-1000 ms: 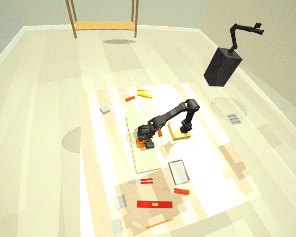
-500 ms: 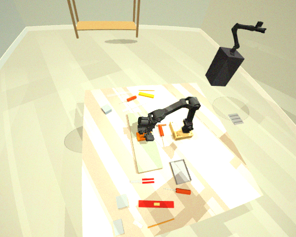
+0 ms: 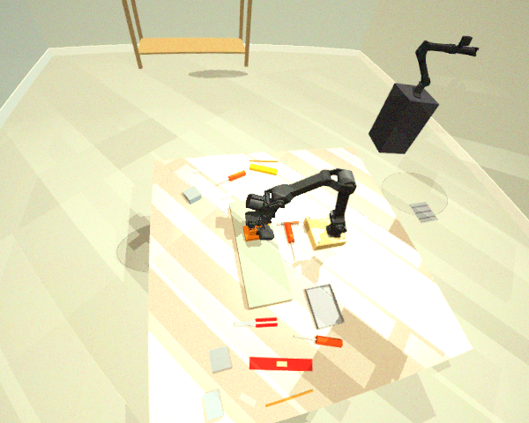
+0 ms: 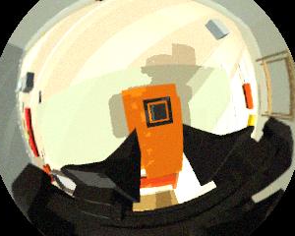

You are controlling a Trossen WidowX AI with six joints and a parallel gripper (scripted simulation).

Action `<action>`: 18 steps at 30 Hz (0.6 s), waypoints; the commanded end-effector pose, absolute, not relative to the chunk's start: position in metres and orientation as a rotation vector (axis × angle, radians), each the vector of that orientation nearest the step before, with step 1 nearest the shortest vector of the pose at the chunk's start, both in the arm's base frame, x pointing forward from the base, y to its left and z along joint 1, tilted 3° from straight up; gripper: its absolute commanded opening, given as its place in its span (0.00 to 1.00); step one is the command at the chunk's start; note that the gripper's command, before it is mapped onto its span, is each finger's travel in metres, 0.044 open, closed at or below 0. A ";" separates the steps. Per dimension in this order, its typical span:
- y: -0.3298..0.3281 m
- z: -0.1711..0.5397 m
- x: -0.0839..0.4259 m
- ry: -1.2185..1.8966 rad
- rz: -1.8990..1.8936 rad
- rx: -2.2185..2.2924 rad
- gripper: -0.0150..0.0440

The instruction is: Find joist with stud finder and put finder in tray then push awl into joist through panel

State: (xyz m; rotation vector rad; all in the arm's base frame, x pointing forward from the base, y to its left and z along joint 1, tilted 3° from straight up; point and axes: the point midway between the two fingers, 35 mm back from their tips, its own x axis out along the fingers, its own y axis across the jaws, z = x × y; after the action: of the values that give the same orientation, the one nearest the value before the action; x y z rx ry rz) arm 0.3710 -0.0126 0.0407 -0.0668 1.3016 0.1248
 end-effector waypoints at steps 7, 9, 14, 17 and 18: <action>-0.050 0.040 0.376 1.303 0.124 -0.070 0.25; -0.057 0.040 0.377 1.303 0.124 -0.071 0.25; -0.076 0.040 0.379 1.303 0.123 -0.072 0.25; -0.087 0.039 0.381 1.303 0.123 -0.073 0.25; -0.090 0.039 0.381 1.303 0.122 -0.073 0.25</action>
State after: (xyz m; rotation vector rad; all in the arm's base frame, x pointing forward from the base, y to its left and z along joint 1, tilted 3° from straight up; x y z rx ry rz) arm 0.3796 -0.0779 0.0397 -0.0712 1.3016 0.1222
